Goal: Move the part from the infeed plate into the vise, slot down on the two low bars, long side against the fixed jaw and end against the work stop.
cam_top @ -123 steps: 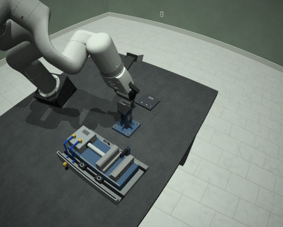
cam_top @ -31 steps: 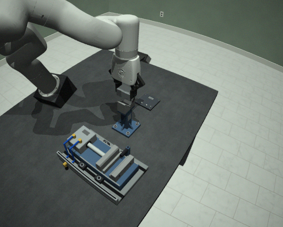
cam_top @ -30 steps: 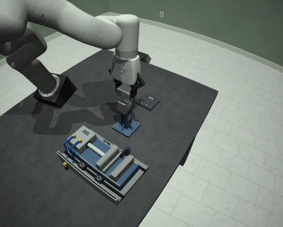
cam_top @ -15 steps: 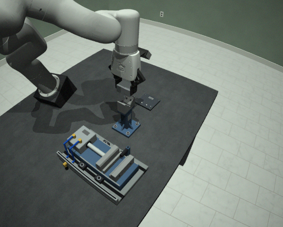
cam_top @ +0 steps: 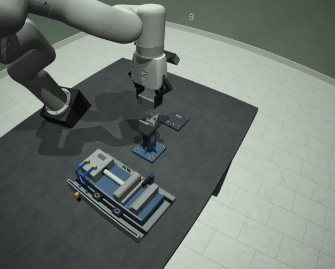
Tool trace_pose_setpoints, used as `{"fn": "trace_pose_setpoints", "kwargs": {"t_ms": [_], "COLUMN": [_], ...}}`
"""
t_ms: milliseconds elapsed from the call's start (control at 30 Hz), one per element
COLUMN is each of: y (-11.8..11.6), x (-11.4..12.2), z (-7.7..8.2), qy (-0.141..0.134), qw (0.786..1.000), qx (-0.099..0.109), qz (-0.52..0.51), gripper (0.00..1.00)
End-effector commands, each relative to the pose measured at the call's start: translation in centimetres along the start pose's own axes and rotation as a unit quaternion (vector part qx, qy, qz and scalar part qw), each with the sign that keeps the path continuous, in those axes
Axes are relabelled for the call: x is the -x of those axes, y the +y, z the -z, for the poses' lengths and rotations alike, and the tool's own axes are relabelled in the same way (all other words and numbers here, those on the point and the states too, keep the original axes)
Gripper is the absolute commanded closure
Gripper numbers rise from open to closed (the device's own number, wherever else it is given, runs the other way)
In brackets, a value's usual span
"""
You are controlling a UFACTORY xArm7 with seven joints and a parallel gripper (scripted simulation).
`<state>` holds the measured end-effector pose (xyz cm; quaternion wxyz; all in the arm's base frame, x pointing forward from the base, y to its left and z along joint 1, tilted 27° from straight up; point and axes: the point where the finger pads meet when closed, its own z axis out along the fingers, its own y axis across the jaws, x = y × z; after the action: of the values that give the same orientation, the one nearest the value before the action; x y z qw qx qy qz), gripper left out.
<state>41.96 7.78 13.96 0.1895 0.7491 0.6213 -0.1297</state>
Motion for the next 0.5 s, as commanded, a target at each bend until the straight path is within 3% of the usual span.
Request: {"fn": "trace_pose_setpoints", "kwargs": {"t_ms": [0, 467], "y": [0.08, 0.08], "x": [-0.07, -0.07], "z": [0.54, 1.06], "qy": [0.001, 0.001], "qw": [1.000, 1.000], "qx": [0.002, 0.002], "qz": [0.000, 0.000], "gripper": [1.00, 1.00]}}
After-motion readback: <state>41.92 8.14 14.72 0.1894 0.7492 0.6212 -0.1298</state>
